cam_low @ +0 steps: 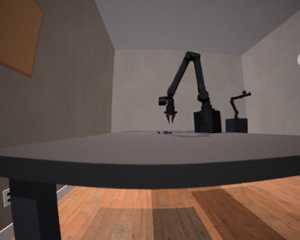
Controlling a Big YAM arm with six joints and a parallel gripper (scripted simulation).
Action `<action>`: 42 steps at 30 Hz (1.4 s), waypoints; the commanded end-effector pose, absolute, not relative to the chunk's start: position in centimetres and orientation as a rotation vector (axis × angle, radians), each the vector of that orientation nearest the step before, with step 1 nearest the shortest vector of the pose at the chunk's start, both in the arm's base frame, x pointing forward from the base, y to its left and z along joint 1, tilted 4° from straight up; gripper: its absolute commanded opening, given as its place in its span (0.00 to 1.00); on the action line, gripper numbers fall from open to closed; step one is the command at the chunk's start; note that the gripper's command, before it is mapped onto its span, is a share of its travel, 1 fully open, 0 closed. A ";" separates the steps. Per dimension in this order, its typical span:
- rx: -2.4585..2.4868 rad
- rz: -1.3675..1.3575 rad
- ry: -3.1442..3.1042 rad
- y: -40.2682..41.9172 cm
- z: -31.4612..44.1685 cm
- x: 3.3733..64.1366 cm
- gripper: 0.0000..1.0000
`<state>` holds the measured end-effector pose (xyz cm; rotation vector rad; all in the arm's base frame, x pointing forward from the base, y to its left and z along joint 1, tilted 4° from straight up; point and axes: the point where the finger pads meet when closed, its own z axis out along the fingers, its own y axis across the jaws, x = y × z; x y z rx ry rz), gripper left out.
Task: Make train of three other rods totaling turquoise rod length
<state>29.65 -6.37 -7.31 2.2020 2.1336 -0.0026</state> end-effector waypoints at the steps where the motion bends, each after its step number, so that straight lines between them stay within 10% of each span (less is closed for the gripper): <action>1: 2.204 -0.006 2.127 -6.2 -7.8 29.9 0.24; 42: 2.208 -0.007 2.123 -6.5 -12.6 30.0 0.24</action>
